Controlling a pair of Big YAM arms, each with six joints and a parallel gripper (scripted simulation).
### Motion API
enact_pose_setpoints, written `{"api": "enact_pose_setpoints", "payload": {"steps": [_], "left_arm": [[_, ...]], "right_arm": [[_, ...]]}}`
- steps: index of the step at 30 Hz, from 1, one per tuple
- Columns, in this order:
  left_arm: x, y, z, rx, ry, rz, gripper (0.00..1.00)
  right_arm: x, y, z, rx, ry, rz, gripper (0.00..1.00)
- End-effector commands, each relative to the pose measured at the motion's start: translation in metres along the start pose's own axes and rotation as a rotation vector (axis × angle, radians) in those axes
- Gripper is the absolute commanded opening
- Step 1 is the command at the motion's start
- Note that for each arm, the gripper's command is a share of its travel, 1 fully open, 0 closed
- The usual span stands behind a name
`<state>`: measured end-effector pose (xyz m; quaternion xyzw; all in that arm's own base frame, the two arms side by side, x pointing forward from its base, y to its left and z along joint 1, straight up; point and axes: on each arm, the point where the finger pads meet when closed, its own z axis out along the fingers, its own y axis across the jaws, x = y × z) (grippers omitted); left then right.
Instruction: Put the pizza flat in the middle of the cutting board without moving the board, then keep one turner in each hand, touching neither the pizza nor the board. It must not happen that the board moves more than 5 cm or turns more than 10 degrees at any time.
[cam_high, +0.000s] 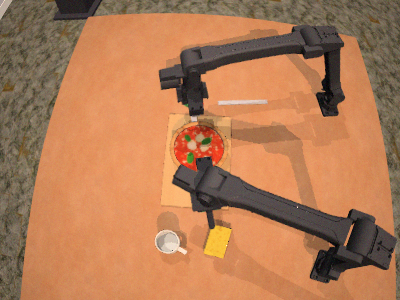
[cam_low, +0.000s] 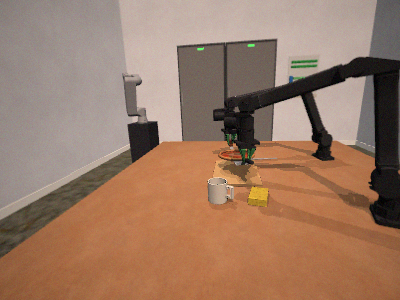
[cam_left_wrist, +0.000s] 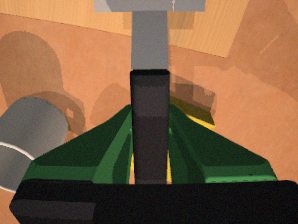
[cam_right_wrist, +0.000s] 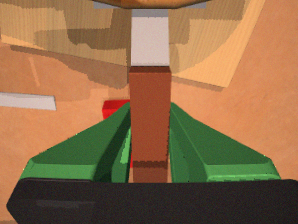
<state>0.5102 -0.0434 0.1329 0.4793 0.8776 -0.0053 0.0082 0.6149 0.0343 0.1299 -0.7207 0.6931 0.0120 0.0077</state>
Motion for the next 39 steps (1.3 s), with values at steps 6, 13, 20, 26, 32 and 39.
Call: {"api": "enact_pose_setpoints", "payload": {"steps": [6,13,20,26,32,39], "left_arm": [[-0.014,0.024,-0.062,-0.118,-0.103,0.002,0.06],[-0.003,0.007,0.001,-0.013,-0.025,-0.010,0.06],[-0.007,0.005,0.006,-0.024,-0.021,-0.005,0.06],[-0.008,0.003,0.020,-0.011,-0.022,-0.001,0.06],[-0.010,0.000,0.029,-0.013,-0.019,0.005,0.06],[-0.011,-0.001,0.037,-0.011,-0.016,0.008,0.06]], "right_arm": [[0.009,-0.029,-0.072,0.132,-0.008,-0.003,0.06],[-0.004,-0.034,-0.068,0.153,-0.009,-0.007,0.06],[-0.007,-0.026,-0.045,0.122,-0.007,-0.010,0.06],[-0.006,-0.021,-0.019,0.089,0.002,-0.010,0.06],[0.003,-0.017,-0.013,0.087,0.000,-0.004,0.06],[0.000,-0.018,0.017,0.053,0.001,0.000,0.06]]}}
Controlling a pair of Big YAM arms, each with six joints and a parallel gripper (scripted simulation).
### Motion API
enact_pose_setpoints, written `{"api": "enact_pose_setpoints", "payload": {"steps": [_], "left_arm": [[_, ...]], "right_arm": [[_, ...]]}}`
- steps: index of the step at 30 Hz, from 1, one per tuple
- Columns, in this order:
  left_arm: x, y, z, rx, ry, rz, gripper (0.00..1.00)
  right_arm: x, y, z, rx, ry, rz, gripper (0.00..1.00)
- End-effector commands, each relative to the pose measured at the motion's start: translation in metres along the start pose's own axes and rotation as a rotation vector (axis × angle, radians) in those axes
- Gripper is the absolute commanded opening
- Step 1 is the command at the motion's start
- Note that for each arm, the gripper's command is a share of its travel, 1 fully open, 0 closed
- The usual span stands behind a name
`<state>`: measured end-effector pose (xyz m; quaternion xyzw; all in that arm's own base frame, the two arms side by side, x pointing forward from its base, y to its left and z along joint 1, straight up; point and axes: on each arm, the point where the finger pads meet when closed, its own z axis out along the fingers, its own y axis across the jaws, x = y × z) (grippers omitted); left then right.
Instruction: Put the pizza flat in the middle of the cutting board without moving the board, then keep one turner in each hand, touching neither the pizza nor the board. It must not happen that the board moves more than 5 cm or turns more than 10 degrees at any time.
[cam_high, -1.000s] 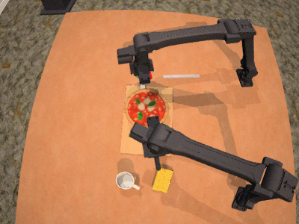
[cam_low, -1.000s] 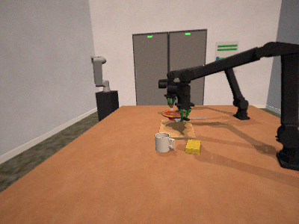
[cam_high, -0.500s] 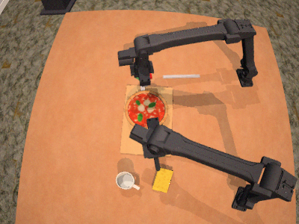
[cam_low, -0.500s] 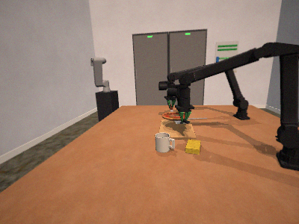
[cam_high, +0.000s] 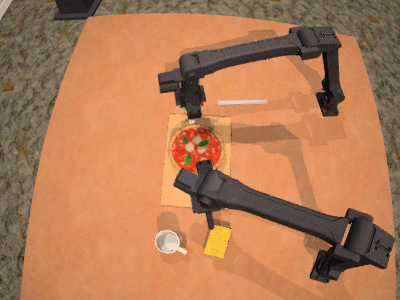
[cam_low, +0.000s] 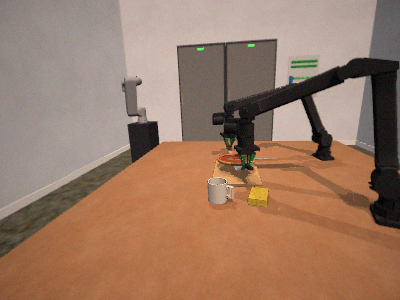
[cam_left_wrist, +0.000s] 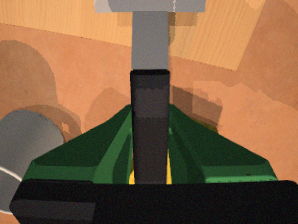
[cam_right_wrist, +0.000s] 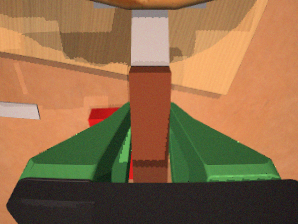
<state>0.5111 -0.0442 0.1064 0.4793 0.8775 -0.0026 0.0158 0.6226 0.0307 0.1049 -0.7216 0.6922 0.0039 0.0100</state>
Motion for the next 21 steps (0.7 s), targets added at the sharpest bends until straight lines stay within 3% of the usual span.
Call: {"api": "enact_pose_setpoints", "payload": {"steps": [1,3,5,8,13,14,15,18,21], "left_arm": [[-0.011,-0.002,0.012,0.002,-0.009,0.020,0.06],[-0.002,0.006,0.007,-0.012,-0.023,0.002,0.06],[-0.003,0.013,-0.017,-0.059,-0.067,-0.004,0.06],[0.002,0.008,0.020,-0.005,-0.030,-0.007,0.06],[0.002,0.006,0.026,0.007,-0.027,-0.011,0.06],[-0.014,0.013,-0.003,-0.056,-0.070,-0.002,0.06],[-0.016,0.010,-0.013,-0.076,-0.082,0.000,0.06],[-0.007,-0.003,0.037,0.005,-0.027,0.015,0.06],[0.003,0.007,0.035,-0.007,-0.050,-0.005,0.06]], "right_arm": [[-0.008,-0.011,-0.017,0.055,0.001,-0.003,0.06],[-0.009,-0.016,-0.032,0.089,0.003,-0.014,0.06],[-0.008,-0.024,-0.041,0.118,-0.002,-0.008,0.06],[-0.004,-0.009,-0.016,0.069,-0.003,-0.003,0.06],[-0.007,-0.016,-0.021,0.088,0.003,-0.007,0.06],[-0.001,-0.015,-0.003,0.064,-0.003,0.001,0.06],[-0.002,-0.007,0.016,0.028,-0.004,0.008,0.06],[-0.008,-0.007,0.021,0.027,-0.002,-0.002,0.06],[-0.009,-0.016,-0.005,0.085,0.008,-0.008,0.06]]}}
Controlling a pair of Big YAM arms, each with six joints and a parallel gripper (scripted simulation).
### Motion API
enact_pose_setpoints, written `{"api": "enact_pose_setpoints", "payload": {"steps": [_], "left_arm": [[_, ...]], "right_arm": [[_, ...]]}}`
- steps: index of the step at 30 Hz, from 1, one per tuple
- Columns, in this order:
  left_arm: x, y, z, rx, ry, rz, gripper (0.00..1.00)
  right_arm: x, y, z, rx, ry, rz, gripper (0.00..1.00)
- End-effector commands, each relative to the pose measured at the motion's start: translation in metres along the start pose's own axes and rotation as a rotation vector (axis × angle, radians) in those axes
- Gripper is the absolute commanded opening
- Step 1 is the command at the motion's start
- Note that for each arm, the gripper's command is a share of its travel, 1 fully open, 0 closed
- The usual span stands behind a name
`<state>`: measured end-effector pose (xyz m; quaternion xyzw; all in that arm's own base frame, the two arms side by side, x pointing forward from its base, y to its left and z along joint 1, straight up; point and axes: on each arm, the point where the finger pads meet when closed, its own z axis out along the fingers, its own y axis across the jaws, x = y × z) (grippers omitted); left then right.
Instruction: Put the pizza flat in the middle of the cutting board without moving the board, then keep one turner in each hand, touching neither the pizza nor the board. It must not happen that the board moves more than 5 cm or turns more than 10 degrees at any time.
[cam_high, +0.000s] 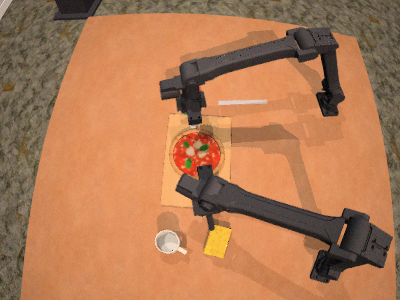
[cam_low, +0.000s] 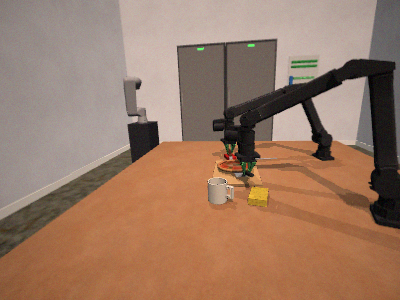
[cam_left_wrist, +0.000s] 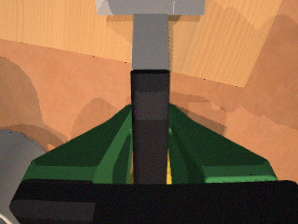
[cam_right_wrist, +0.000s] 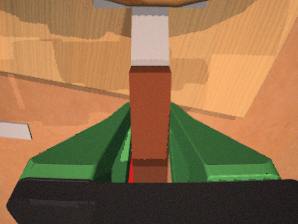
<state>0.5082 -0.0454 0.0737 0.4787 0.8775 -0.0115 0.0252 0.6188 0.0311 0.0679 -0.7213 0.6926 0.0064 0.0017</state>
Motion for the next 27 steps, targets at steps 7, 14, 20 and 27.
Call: {"api": "enact_pose_setpoints", "payload": {"steps": [7,14,20,27], "left_arm": [[0.003,0.010,0.017,-0.001,-0.029,-0.020,0.06],[-0.009,-0.002,0.029,0.001,-0.027,0.021,0.06],[-0.003,0.016,0.001,-0.045,-0.065,-0.003,0.06],[-0.014,0.019,-0.011,-0.053,-0.064,0.000,0.06]], "right_arm": [[-0.006,-0.019,-0.034,0.102,0.001,-0.012,0.06],[-0.011,-0.013,0.000,0.048,-0.005,-0.022,0.06],[0.002,-0.023,-0.034,0.100,0.002,-0.004,0.06],[0.003,-0.024,-0.018,0.073,0.002,-0.001,0.06]]}}
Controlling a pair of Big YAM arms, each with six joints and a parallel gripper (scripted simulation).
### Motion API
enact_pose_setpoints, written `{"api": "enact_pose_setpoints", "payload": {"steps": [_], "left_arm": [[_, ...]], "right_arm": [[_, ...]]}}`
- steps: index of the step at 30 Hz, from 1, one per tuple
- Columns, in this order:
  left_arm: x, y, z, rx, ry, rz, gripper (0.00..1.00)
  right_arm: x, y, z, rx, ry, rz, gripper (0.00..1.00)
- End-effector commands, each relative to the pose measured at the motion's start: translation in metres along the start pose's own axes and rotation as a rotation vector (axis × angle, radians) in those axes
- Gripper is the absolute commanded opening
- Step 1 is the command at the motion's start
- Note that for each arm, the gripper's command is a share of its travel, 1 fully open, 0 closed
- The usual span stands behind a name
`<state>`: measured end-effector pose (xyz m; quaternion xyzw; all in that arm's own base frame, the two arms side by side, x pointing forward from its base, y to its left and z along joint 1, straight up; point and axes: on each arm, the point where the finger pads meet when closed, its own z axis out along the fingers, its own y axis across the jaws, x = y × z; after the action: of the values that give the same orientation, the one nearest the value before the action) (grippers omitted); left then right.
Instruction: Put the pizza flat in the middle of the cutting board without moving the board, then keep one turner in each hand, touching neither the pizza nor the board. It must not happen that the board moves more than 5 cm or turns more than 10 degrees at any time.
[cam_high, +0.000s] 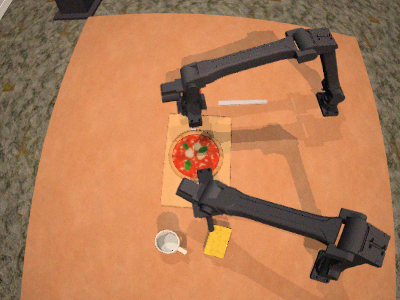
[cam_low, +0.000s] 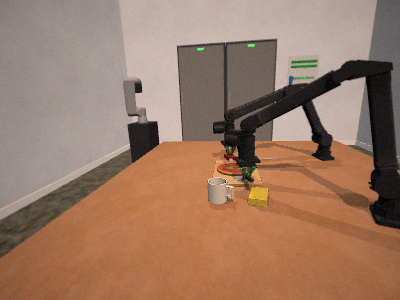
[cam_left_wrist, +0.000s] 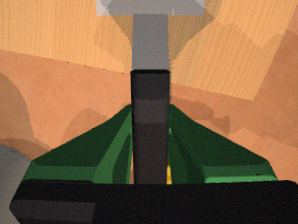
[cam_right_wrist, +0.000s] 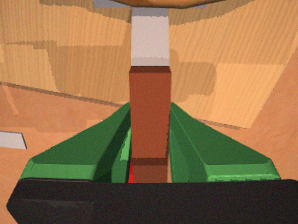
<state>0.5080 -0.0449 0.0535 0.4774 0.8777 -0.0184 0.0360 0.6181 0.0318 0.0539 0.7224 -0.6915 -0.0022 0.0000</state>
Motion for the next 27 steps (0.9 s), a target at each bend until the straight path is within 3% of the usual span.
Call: {"api": "enact_pose_setpoints", "payload": {"steps": [1,6,9,17,21,27], "left_arm": [[-0.019,0.020,-0.037,-0.065,-0.044,0.002,0.06],[-0.020,0.020,-0.025,-0.046,-0.036,0.004,0.06],[-0.027,0.025,-0.034,-0.083,-0.064,0.008,0.06],[-0.015,0.013,-0.025,-0.058,-0.052,0.010,0.06],[-0.022,0.017,-0.041,-0.083,-0.072,0.024,0.06],[-0.013,0.013,-0.033,-0.068,-0.063,0.016,0.06]], "right_arm": [[0.008,-0.025,-0.028,0.063,-0.006,0.006,0.06],[0.007,-0.030,-0.039,0.099,-0.007,0.018,0.06],[0.007,-0.030,-0.038,0.098,-0.007,0.018,0.06],[0.006,-0.030,-0.038,0.098,-0.007,0.018,0.06],[0.006,-0.030,-0.038,0.097,-0.007,0.018,0.06],[0.006,-0.030,-0.037,0.097,-0.007,0.017,0.06]]}}
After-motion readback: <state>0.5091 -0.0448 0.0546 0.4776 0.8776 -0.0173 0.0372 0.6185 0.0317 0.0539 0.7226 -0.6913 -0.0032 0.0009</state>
